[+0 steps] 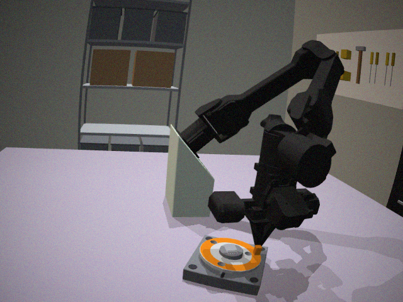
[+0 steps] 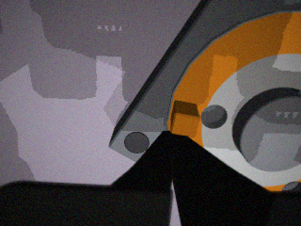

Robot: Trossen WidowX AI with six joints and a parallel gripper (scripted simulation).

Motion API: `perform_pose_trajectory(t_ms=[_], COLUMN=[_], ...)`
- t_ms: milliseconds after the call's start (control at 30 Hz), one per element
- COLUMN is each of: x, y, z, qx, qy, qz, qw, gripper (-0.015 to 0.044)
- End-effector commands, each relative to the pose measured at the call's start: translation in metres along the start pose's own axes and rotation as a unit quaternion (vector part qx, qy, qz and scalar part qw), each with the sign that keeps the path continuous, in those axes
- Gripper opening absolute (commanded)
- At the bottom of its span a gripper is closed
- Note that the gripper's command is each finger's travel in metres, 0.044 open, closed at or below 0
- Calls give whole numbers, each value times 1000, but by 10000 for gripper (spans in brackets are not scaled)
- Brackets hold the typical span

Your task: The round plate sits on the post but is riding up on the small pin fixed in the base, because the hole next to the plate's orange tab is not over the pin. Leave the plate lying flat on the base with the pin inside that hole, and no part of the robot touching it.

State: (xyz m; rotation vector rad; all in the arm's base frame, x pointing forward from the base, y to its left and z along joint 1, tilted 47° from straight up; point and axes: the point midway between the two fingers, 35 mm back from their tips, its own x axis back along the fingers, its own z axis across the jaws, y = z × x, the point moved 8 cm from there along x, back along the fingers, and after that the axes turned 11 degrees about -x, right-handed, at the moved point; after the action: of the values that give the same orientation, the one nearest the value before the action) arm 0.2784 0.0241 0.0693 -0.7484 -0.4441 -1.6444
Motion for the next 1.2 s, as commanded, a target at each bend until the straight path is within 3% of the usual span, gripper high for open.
perform_pose_trajectory(t_ms=[0, 1167], x=[1, 2], y=[6, 16], z=[2, 2], qx=[8, 8], qy=[0, 0], qz=[-9, -10], qw=[1000, 1000], gripper=[0, 0])
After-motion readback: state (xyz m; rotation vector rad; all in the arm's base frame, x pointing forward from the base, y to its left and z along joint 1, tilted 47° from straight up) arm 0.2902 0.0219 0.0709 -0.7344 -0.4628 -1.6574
